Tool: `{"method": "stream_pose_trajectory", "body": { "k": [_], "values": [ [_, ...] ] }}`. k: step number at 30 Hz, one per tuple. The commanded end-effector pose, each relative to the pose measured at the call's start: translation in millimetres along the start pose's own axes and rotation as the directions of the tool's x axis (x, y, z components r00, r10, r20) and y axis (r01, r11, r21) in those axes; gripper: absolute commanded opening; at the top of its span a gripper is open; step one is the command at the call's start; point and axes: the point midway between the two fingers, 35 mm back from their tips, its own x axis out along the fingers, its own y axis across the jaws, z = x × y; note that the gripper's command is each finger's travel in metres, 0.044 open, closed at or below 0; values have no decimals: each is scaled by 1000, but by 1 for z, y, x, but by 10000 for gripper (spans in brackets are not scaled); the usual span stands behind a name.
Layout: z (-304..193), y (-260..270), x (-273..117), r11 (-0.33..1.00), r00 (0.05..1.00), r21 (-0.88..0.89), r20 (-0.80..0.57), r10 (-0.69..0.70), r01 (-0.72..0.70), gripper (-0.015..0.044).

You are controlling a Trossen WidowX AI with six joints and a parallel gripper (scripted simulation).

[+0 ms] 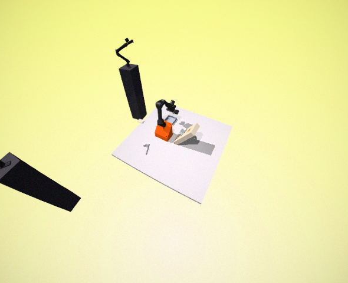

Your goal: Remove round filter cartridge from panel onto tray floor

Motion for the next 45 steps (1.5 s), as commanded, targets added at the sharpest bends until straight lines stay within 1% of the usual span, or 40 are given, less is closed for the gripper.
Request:
{"method": "stream_pose_trajectory", "body": {
  "k": [1,9,13,32,36,45],
  "values": [
    [-14,20,15,996,999,-71,-10,46,-46,0],
    [-47,54,40,969,991,-209,-44,129,-135,0],
    [-49,55,43,968,990,-212,-45,131,-137,0],
    [-86,56,100,967,990,-212,-47,133,-139,0],
    [-89,55,104,967,990,-212,-47,133,-140,0],
    [-86,55,102,967,991,-217,-47,126,-133,236]
  ]
}}
